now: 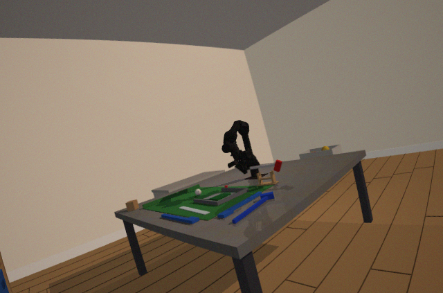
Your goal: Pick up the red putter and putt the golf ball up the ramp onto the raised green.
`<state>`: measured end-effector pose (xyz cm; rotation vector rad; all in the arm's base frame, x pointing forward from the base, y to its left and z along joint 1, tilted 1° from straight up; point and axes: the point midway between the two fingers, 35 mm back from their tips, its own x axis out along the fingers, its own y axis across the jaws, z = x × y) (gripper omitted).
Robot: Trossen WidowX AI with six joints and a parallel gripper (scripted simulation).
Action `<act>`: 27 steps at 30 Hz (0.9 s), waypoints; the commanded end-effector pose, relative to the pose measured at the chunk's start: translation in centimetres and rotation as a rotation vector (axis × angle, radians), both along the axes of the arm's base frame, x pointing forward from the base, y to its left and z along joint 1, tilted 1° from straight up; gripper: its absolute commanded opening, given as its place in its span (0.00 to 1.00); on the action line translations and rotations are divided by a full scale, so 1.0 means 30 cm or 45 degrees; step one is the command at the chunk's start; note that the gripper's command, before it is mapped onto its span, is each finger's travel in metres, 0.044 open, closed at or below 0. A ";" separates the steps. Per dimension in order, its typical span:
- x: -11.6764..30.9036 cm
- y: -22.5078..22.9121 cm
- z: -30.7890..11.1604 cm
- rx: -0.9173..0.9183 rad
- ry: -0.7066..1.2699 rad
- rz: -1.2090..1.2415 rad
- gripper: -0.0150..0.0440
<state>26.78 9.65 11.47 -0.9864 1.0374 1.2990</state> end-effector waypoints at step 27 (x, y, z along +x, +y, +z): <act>0.051 -0.282 0.157 -0.079 0.043 -0.569 0.25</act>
